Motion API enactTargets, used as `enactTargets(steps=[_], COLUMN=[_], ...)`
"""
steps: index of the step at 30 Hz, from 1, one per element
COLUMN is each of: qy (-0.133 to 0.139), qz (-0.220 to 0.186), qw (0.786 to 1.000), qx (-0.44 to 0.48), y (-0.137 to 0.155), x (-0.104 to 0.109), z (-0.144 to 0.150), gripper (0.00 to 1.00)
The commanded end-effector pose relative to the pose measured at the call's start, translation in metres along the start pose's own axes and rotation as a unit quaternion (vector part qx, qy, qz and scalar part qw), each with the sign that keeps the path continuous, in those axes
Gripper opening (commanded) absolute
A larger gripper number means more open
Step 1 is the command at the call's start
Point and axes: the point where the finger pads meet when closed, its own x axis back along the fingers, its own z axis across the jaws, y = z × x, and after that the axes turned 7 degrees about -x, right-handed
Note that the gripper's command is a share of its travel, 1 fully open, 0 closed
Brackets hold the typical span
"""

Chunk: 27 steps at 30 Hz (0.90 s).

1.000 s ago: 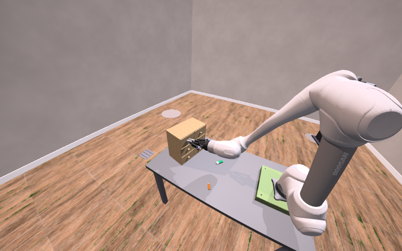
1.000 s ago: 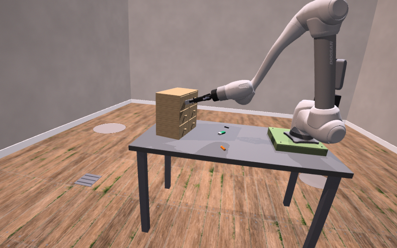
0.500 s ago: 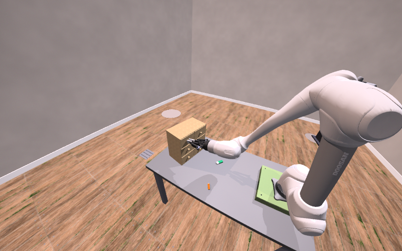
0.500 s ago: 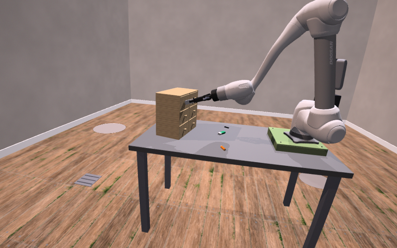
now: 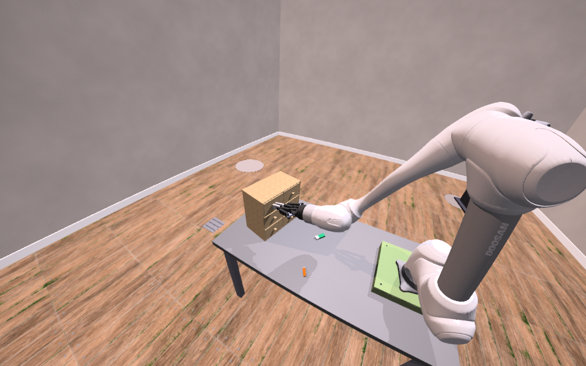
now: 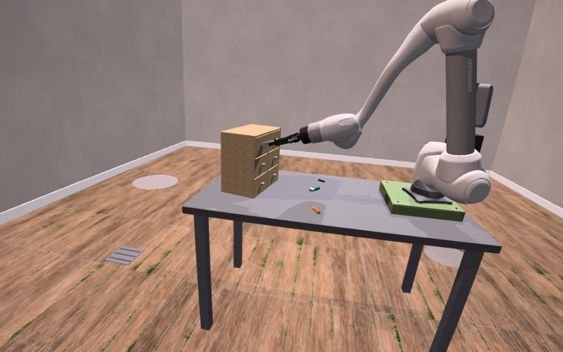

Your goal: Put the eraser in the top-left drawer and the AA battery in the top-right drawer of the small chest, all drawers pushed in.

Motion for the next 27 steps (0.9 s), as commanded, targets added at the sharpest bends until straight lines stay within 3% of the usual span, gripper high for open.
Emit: enactTargets(steps=[1,27], qy=[0.0,0.0], qz=[0.0,0.0], qw=[1.0,1.0], qx=[0.0,0.0], y=[0.0,0.008], x=[0.001,0.022], z=[0.0,0.001], gripper=[0.08,0.08])
